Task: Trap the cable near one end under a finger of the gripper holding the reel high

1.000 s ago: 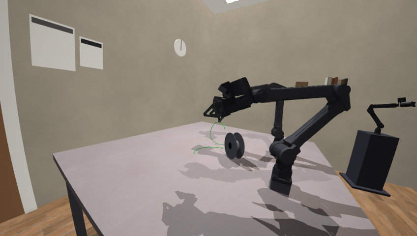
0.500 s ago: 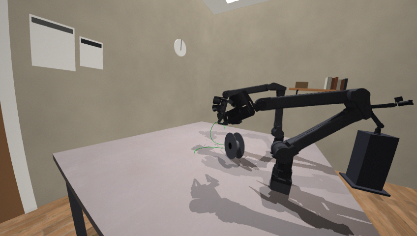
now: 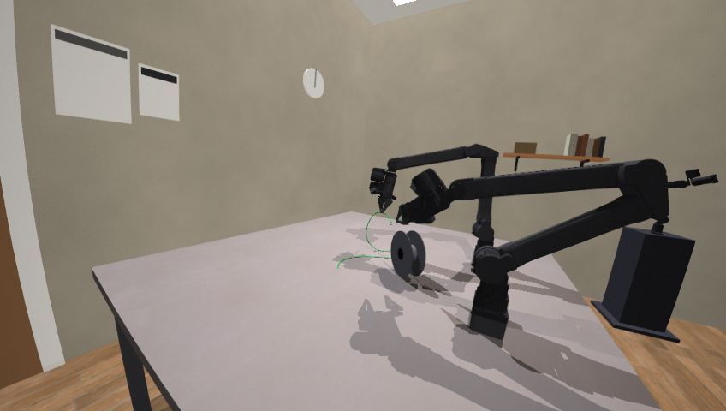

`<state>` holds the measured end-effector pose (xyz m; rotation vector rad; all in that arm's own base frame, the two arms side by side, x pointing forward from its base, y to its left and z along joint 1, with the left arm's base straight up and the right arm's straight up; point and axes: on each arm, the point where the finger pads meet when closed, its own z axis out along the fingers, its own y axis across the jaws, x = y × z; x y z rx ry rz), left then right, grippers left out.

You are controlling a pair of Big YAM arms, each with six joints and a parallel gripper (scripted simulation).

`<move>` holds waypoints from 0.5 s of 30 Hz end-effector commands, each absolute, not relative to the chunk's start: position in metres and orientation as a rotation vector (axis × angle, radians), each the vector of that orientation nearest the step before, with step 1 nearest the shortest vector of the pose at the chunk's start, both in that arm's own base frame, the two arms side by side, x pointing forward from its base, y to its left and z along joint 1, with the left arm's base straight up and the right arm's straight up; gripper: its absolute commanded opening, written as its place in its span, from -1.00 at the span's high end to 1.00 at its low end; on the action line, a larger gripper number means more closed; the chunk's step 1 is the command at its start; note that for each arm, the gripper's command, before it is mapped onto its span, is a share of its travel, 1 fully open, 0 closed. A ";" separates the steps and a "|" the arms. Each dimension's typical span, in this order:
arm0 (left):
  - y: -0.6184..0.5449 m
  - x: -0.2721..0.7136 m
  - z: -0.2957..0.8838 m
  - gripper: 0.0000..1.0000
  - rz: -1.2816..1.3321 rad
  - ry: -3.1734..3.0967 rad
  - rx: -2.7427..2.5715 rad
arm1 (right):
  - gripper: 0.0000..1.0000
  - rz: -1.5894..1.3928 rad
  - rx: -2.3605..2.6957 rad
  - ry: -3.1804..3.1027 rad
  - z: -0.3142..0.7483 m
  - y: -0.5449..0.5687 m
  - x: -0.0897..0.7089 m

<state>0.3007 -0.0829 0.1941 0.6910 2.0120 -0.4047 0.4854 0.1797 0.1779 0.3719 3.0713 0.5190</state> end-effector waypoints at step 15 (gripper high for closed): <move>-0.108 0.285 0.195 -0.50 -0.457 1.966 0.805 | 1.00 0.548 0.325 2.999 0.204 0.192 0.504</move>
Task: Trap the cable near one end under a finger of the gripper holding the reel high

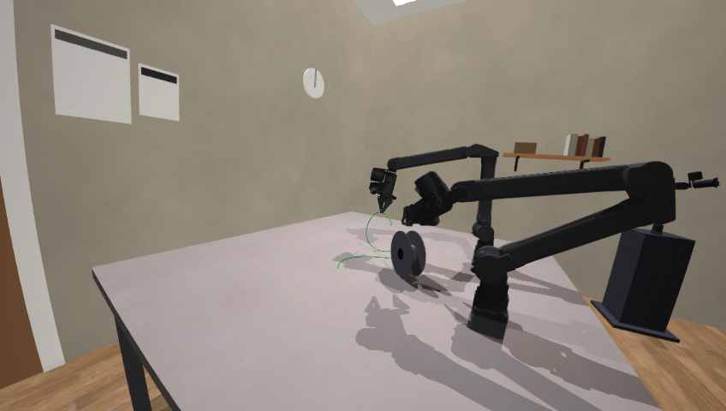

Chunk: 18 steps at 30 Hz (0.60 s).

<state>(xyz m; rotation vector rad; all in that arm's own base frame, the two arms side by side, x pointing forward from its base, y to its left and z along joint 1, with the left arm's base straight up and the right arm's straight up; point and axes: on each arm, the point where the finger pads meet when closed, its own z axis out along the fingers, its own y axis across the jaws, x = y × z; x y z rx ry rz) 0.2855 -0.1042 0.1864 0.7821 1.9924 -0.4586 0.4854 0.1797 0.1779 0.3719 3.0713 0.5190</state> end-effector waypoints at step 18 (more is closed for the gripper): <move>-0.108 0.288 0.169 -0.50 -0.463 1.984 0.799 | 1.00 0.546 0.325 3.004 0.203 0.189 0.494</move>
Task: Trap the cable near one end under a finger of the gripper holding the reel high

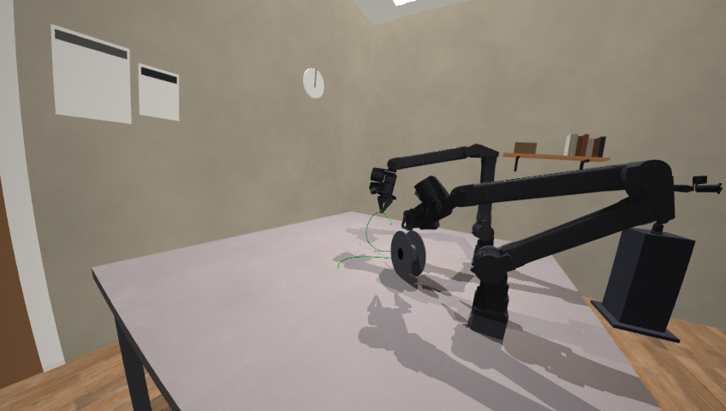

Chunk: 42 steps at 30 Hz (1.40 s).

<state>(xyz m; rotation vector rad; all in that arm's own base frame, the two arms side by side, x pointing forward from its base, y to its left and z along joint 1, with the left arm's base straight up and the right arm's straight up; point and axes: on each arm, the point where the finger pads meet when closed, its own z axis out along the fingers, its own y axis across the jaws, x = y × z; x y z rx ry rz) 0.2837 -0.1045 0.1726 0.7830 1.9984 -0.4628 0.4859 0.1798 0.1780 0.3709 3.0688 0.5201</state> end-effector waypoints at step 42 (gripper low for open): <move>-0.106 0.288 0.148 -0.50 -0.453 1.976 0.791 | 1.00 0.553 0.337 2.995 0.206 0.209 0.484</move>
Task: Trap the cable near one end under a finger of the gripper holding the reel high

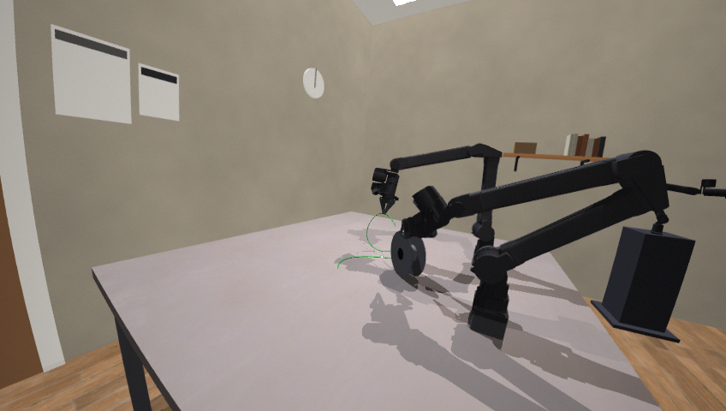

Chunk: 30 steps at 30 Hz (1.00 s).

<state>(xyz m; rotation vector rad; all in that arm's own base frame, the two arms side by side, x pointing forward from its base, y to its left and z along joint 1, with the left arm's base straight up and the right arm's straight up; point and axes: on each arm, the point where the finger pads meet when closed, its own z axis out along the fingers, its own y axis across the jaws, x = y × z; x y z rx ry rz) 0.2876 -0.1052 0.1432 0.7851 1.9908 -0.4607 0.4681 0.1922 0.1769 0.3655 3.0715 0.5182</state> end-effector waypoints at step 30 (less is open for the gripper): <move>-0.104 0.300 0.168 -0.50 -0.440 1.951 0.793 | 1.00 0.544 0.346 3.019 0.196 0.240 0.432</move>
